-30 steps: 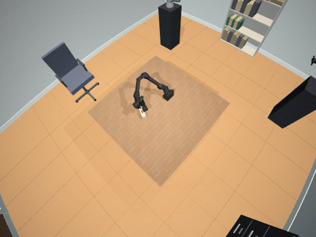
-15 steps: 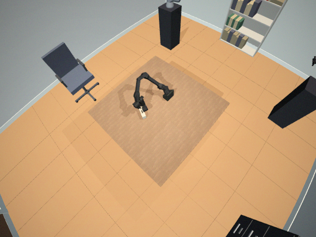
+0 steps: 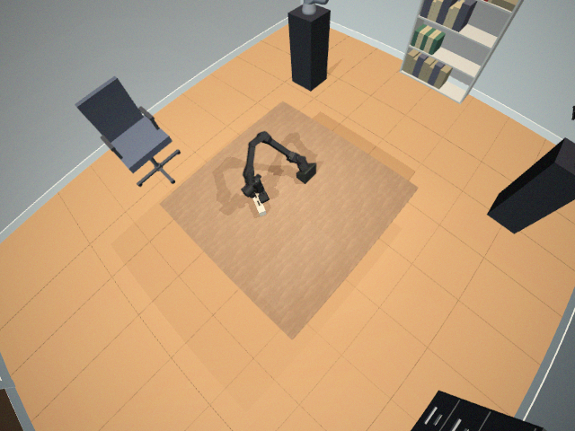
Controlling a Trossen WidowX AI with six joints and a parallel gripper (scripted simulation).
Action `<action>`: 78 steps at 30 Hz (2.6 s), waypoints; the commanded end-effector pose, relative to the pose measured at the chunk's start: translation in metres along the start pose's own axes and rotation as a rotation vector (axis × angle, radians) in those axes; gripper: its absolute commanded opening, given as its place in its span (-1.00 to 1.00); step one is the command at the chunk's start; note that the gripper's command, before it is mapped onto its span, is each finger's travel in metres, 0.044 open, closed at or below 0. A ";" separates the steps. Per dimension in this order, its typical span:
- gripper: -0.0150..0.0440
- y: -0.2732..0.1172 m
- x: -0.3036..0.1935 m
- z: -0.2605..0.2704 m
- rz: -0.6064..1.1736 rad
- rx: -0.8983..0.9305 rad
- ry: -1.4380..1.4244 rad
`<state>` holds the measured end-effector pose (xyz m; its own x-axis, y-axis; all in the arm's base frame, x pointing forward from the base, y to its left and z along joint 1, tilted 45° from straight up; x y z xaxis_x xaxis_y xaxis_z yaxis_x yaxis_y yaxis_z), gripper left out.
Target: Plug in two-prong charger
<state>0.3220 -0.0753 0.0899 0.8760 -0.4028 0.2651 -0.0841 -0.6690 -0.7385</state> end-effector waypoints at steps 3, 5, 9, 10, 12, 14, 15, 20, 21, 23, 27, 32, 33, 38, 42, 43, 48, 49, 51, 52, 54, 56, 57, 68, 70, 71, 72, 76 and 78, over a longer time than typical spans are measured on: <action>-0.05 0.000 0.001 0.000 -0.003 0.001 0.002; 0.13 0.000 0.001 0.000 -0.003 0.001 0.002; 0.49 0.000 0.001 0.000 -0.003 0.001 0.002; 0.58 0.000 0.001 0.000 -0.003 0.001 0.002; 0.75 0.000 0.001 0.000 -0.003 0.001 0.002; 0.93 0.000 0.001 0.000 -0.003 0.001 0.002; 1.00 0.000 0.001 0.000 -0.003 0.001 0.002; 1.00 0.000 -0.001 0.000 -0.005 0.001 0.004; 1.00 0.000 -0.001 0.000 -0.006 0.001 0.004; 1.00 0.000 -0.002 0.000 -0.007 0.001 0.005; 1.00 0.000 -0.003 0.000 -0.010 0.001 0.007; 1.00 0.000 -0.004 0.000 -0.013 0.000 0.009; 1.00 0.000 -0.005 0.000 -0.013 0.000 0.009; 1.00 0.000 -0.006 0.000 -0.016 0.000 0.011; 1.00 0.001 -0.008 0.000 -0.019 0.000 0.013; 1.00 0.001 -0.008 0.000 -0.019 0.000 0.013; 1.00 0.001 -0.010 0.000 -0.023 0.000 0.015; 1.00 0.001 -0.010 0.000 -0.023 0.000 0.016; 1.00 0.001 -0.011 0.000 -0.024 0.000 0.017; 1.00 0.001 -0.011 0.000 -0.025 0.000 0.017; 1.00 0.001 -0.012 0.000 -0.026 0.000 0.018; 1.00 0.001 -0.012 0.000 -0.027 0.000 0.019; 1.00 0.001 -0.013 0.000 -0.028 0.000 0.019; 1.00 0.002 -0.021 0.000 -0.028 0.000 0.019; 1.00 0.002 -0.024 0.000 -0.028 0.000 0.019; 1.00 0.002 -0.025 0.000 -0.028 0.000 0.019; 1.00 0.002 -0.026 0.000 -0.028 0.000 0.019; 1.00 0.002 -0.031 0.000 -0.028 0.000 0.019; 1.00 0.003 -0.033 0.000 -0.028 0.000 0.019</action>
<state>0.2960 -0.0654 0.0805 0.8700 -0.3951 0.2949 -0.0607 -0.6795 -0.7312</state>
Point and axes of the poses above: the point midway between the two fingers, 35 mm back from their tips, its own y axis out along the fingers, its own z axis across the jaws, x = y × z, the point moved 5 cm from there along -y, back along the fingers, and after that the axes turned 4 degrees about y, right-handed, at the moved point
